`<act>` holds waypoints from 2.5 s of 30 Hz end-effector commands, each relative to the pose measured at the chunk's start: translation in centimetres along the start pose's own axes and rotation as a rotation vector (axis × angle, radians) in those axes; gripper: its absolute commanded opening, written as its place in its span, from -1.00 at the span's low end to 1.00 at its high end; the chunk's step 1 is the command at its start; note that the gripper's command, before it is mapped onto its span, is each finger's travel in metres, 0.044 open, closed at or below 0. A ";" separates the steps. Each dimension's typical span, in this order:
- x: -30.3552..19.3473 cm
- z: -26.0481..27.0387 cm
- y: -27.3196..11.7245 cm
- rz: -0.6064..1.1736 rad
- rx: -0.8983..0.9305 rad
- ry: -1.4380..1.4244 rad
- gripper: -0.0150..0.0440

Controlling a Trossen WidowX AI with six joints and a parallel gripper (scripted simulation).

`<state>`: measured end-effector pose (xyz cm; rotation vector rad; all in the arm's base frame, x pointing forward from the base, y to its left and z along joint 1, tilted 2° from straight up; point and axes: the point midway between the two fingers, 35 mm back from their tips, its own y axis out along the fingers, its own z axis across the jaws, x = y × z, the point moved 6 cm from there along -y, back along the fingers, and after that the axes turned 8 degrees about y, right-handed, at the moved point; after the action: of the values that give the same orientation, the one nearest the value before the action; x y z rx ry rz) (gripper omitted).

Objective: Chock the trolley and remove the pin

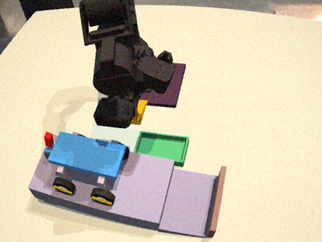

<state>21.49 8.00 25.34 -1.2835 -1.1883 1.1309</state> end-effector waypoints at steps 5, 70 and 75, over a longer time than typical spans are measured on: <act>3.3 -0.3 0.1 -0.001 -0.009 0.003 -0.49; 8.7 -0.8 0.3 0.108 0.072 -1.565 -0.49; 9.0 -2.1 0.6 0.108 0.070 -1.565 -0.49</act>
<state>23.34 16.73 24.91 -0.1683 -2.0764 2.3288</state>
